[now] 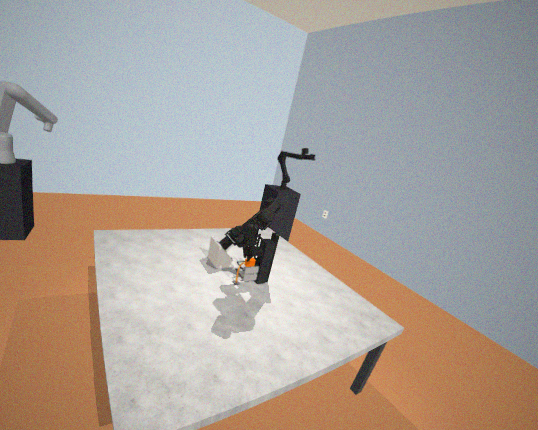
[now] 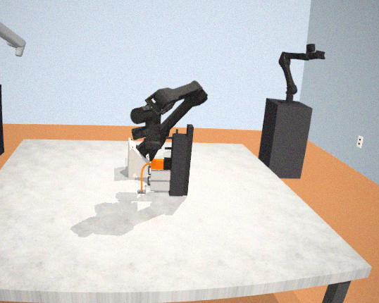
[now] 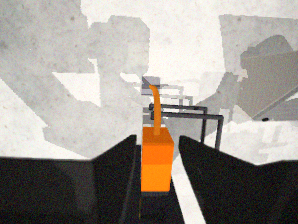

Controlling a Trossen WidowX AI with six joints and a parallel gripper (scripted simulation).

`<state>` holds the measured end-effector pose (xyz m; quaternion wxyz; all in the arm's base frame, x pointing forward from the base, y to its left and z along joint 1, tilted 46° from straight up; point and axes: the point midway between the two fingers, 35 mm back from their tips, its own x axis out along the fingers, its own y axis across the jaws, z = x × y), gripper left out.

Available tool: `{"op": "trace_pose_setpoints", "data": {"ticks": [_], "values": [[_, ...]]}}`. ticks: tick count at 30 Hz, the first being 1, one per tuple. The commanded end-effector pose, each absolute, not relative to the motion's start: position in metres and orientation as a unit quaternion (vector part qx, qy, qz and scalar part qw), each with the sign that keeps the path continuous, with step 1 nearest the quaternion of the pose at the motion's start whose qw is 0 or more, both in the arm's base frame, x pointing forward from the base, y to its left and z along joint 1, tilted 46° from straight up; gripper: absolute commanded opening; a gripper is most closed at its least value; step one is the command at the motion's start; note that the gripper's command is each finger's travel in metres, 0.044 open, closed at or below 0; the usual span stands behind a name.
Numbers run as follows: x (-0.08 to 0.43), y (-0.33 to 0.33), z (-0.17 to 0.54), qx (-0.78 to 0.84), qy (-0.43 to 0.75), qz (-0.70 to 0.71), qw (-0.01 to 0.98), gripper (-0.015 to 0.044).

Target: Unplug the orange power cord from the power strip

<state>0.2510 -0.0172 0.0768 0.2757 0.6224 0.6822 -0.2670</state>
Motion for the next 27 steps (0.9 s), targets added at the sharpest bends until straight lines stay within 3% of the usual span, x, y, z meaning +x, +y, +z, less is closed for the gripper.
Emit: {"op": "trace_pose_setpoints", "data": {"ticks": [1,20,24,27], "values": [[0.250,-0.012,0.082,0.623,0.683,-0.267,0.274,0.0160],[0.249,0.002,0.078,0.623,0.683,-0.266,0.273,0.0160],[0.249,0.000,0.080,0.622,0.683,-0.267,0.275,0.0055],[0.249,0.000,0.080,0.622,0.683,-0.267,0.275,0.0035]]}}
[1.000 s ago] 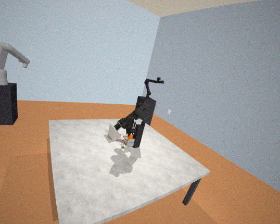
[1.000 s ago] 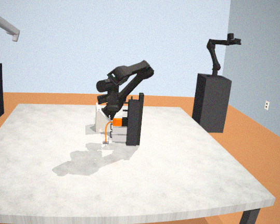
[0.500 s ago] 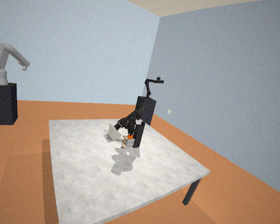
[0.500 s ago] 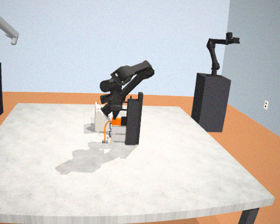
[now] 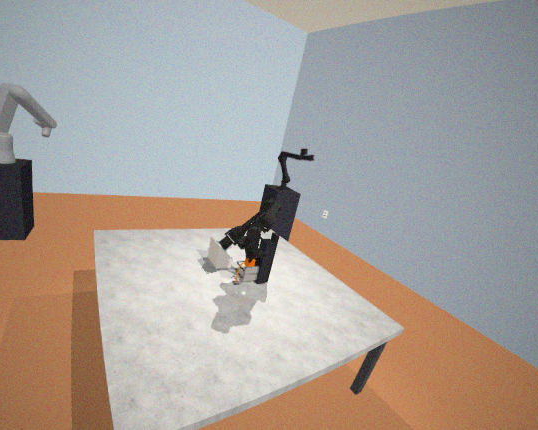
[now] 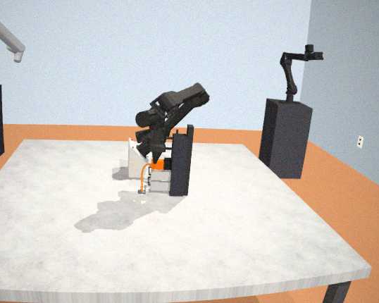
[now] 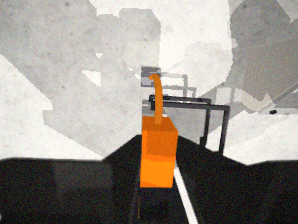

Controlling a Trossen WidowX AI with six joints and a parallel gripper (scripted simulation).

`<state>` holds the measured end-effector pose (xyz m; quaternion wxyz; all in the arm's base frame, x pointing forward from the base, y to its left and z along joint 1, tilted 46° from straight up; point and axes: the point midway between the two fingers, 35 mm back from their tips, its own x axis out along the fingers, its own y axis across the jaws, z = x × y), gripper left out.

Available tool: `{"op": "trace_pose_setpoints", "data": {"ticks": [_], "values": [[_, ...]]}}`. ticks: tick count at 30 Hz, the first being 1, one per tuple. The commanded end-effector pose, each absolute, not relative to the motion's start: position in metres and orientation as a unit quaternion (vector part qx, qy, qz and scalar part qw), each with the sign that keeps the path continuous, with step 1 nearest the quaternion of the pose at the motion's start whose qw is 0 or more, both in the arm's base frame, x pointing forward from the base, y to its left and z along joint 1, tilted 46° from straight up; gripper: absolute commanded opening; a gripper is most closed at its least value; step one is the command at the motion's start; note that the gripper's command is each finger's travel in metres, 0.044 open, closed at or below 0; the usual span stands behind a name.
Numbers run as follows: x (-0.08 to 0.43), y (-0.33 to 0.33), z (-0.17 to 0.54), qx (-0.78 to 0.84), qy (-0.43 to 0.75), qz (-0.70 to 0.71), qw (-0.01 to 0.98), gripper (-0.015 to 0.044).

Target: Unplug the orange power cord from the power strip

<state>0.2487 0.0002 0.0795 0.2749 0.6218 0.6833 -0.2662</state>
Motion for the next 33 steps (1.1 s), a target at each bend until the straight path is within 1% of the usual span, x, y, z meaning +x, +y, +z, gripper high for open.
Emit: {"op": "trace_pose_setpoints", "data": {"ticks": [1,6,33], "values": [[0.249,0.000,0.080,0.622,0.683,-0.267,0.275,0.0028],[0.249,0.000,0.080,0.622,0.683,-0.267,0.275,0.0000],[0.252,-0.031,0.053,0.622,0.682,-0.268,0.276,0.0000]]}}
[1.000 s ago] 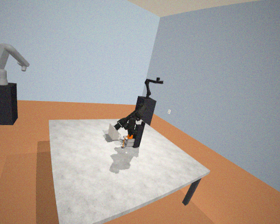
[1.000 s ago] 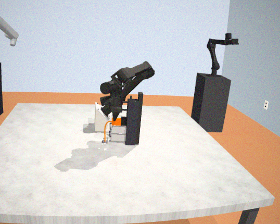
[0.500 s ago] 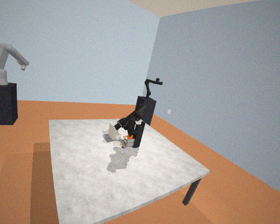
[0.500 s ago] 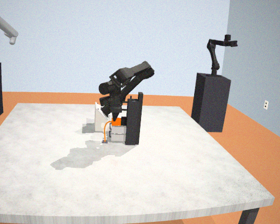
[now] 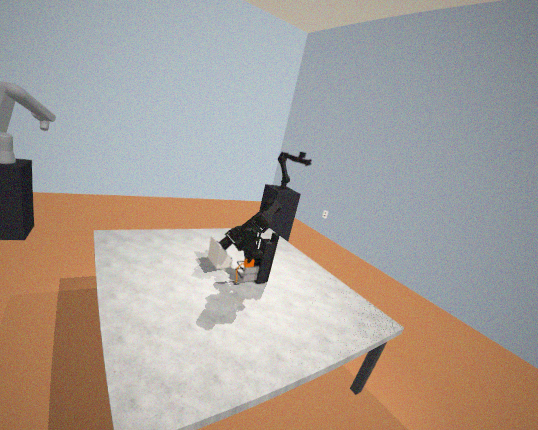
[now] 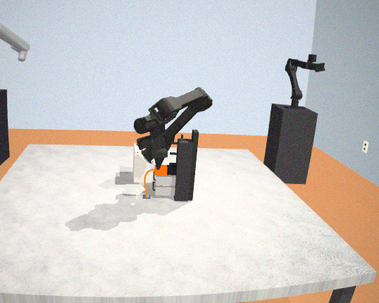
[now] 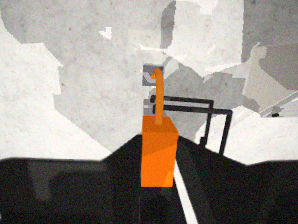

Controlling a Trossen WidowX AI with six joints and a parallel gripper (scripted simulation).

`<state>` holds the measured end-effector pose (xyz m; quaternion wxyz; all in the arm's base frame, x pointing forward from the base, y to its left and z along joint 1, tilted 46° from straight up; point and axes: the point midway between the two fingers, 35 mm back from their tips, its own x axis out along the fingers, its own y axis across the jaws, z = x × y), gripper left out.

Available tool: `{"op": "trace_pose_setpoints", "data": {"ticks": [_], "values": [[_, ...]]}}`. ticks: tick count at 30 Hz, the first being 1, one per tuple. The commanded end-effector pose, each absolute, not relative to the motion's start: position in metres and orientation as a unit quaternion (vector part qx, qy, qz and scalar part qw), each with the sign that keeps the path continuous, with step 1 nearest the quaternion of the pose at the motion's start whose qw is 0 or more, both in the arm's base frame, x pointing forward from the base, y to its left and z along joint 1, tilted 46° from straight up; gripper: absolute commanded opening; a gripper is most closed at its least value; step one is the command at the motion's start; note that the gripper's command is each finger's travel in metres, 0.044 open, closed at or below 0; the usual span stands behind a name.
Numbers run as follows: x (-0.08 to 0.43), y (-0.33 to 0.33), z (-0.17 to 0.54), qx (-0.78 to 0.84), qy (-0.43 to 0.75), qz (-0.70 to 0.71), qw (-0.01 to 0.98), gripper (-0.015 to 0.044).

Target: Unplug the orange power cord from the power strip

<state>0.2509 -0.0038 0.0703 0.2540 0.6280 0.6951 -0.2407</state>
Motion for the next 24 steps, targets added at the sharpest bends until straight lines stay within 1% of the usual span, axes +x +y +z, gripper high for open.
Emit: {"op": "trace_pose_setpoints", "data": {"ticks": [1,11,24], "values": [[0.252,-0.033,0.052,0.622,0.682,-0.268,0.276,0.0000],[0.251,-0.046,0.042,0.622,0.682,-0.268,0.276,0.0000],[0.250,-0.039,0.045,0.623,0.682,-0.267,0.274,0.0341]]}}
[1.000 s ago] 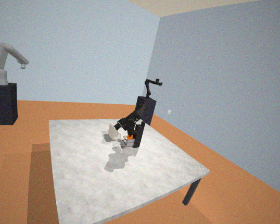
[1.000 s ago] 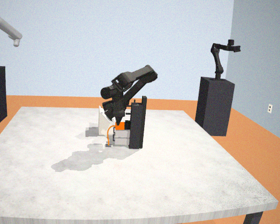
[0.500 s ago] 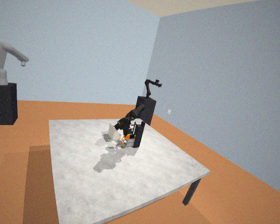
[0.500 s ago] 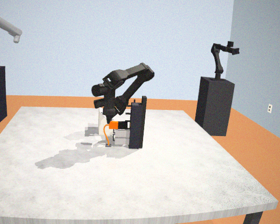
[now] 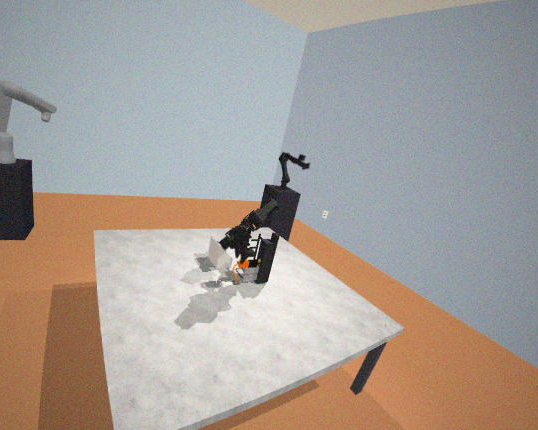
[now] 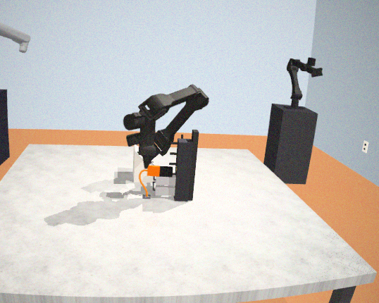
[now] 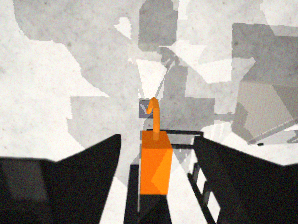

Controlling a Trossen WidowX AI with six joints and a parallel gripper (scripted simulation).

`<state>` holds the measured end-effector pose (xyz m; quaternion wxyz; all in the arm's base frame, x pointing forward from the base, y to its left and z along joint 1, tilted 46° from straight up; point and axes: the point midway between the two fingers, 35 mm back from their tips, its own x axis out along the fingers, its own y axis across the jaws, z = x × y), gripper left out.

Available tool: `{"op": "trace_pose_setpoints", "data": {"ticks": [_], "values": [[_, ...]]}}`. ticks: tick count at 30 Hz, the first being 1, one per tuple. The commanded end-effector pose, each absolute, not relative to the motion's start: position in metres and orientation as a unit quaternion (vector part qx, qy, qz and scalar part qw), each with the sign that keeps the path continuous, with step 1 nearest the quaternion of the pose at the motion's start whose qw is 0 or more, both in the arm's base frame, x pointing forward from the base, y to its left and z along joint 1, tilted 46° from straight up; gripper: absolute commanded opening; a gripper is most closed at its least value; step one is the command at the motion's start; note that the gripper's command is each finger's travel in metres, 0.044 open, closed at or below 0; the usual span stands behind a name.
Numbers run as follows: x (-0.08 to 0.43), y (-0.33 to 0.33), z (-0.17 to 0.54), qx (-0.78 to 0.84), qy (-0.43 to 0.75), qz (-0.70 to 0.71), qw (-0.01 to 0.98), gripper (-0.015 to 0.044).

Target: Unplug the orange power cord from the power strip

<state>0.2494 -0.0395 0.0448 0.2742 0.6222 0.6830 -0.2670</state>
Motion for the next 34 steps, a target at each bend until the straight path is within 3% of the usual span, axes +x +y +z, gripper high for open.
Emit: {"op": "trace_pose_setpoints", "data": {"ticks": [1,4,9,34], "values": [[0.250,-0.041,0.043,0.623,0.682,-0.267,0.275,0.0368],[0.252,-0.058,0.033,0.623,0.682,-0.268,0.276,0.0440],[0.253,-0.091,0.011,0.622,0.682,-0.268,0.276,0.0440],[0.253,-0.091,0.011,0.622,0.682,-0.268,0.276,0.0440]]}}
